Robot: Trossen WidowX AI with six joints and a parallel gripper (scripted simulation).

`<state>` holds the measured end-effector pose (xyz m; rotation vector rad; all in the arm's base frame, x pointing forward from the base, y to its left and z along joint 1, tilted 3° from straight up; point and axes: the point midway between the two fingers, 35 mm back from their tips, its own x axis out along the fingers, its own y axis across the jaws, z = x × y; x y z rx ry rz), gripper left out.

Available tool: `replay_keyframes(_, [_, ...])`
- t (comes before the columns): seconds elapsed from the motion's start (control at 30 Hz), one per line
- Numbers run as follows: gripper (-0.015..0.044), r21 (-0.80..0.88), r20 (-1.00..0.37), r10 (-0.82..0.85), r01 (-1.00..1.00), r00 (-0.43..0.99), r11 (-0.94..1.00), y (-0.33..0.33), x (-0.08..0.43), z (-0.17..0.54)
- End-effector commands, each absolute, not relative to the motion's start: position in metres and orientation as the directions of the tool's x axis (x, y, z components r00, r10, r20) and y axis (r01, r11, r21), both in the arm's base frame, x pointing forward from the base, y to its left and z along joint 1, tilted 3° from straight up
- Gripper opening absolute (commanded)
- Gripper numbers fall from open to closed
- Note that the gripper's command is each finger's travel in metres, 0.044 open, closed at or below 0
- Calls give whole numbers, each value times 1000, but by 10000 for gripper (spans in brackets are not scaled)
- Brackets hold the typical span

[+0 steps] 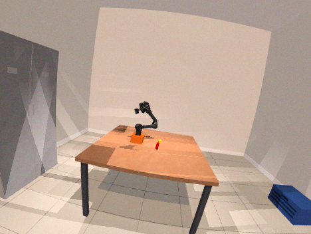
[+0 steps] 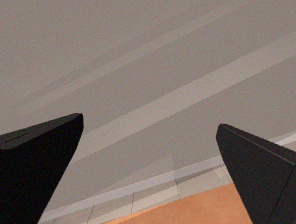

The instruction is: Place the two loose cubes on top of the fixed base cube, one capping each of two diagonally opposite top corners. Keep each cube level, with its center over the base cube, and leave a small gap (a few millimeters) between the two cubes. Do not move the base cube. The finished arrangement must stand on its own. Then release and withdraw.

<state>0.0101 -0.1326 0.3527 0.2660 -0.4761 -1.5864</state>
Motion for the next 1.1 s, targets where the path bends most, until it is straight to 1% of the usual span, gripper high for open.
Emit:
replay_keyframes(0.0, [374, 459, 114, -991, 889, -76, -15, -133, 10, 353])
replay_keyframes(0.13, [269, 534, 73, -997, 845, -20, 22, -140, 8, 350])
replay_keyframes(0.17, [265, 555, 60, -998, 831, -3, 31, -142, 8, 349])
replay_keyframes(0.4, [265, 686, -40, -992, 725, 123, 63, -160, 11, 340])
replay_keyframes(0.63, [265, 781, -150, -955, 623, 254, 43, -180, 22, 326])
replay_keyframes(0.87, [265, 837, -269, -885, 546, 380, -20, -198, 42, 308])
replay_keyframes(1.07, [265, 853, -373, -797, 513, 475, -94, -209, 66, 290])
